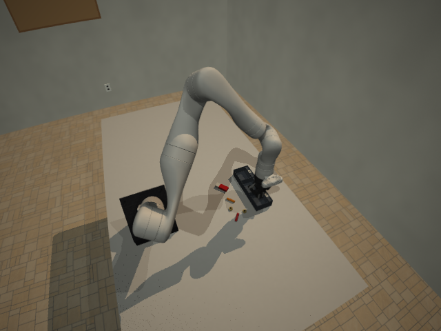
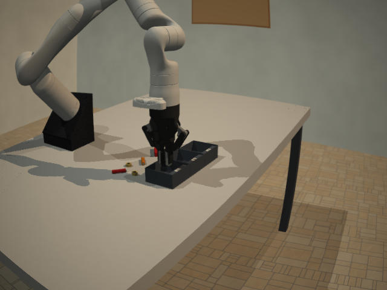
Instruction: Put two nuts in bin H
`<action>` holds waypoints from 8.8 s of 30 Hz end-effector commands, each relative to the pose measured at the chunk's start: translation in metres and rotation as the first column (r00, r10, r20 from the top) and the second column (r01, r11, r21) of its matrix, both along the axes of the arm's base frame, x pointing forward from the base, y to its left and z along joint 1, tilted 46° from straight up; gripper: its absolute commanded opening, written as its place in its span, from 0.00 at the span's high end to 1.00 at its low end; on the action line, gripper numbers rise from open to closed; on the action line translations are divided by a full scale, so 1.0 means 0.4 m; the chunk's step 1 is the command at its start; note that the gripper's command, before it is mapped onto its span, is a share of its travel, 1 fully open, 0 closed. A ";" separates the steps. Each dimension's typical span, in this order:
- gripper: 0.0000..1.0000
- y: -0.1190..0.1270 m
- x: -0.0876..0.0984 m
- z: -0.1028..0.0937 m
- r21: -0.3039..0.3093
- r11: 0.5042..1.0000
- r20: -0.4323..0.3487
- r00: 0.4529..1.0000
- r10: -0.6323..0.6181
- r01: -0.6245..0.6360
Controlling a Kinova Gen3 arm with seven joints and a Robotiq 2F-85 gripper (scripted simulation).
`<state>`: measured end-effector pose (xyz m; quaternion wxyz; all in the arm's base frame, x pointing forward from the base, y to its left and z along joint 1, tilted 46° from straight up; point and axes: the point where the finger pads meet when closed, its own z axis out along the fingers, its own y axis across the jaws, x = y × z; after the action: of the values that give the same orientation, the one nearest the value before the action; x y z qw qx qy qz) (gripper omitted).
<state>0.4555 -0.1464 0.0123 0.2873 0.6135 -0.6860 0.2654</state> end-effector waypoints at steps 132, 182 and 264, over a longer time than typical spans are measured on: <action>0.69 0.117 -0.337 0.023 0.412 0.524 0.763 0.031 -0.645 0.745; 0.69 0.008 -0.349 -0.080 0.412 0.524 0.764 0.032 -0.645 0.745; 0.89 0.101 -0.339 0.009 0.412 0.524 0.764 0.032 -0.645 0.745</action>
<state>0.3194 -0.1066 0.0158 0.0238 -0.0406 -0.9189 0.3916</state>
